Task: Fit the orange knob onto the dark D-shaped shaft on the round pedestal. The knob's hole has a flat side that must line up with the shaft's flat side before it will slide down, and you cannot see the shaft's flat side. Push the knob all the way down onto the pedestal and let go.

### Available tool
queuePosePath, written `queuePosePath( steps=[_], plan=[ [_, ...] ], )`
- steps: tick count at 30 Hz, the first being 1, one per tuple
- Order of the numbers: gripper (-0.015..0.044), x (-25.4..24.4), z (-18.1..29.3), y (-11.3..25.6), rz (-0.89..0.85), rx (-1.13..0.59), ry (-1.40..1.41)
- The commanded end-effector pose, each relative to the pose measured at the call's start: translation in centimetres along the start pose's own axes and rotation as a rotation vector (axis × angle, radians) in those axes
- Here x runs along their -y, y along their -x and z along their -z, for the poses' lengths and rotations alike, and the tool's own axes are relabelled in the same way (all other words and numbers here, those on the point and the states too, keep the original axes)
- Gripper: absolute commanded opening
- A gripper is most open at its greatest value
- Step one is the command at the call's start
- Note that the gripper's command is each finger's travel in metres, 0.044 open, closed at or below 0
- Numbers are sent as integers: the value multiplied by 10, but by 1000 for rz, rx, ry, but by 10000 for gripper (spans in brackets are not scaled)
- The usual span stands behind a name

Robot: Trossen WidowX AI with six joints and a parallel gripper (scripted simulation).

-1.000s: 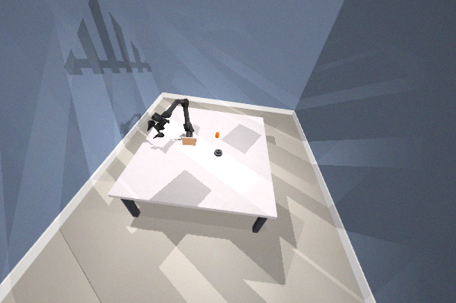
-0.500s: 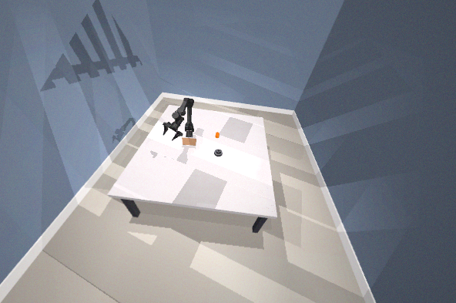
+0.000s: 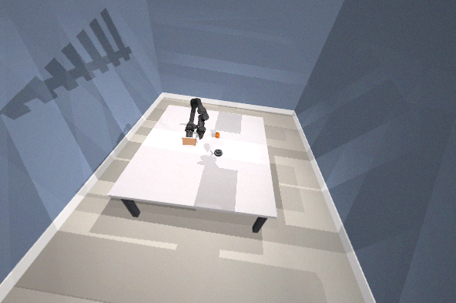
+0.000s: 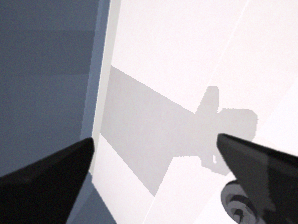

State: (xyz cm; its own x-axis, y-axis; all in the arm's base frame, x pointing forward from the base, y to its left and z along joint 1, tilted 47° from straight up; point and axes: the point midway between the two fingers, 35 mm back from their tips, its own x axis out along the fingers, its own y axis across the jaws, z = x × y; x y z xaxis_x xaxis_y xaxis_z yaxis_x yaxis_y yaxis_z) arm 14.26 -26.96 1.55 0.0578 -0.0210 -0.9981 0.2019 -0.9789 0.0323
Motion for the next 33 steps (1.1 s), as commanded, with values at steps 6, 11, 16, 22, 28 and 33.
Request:
queuePosePath(
  steps=[6,11,16,22,28,33],
  plan=[
    [440,94,135,28,231,-284,599],
    [440,168,185,55,394,-449,881],
    [440,250,213,89,575,-613,1132],
    [440,268,216,98,618,-649,1182],
    [440,272,217,94,618,-649,1182],
    [440,286,220,81,619,-650,1182]
  ],
)
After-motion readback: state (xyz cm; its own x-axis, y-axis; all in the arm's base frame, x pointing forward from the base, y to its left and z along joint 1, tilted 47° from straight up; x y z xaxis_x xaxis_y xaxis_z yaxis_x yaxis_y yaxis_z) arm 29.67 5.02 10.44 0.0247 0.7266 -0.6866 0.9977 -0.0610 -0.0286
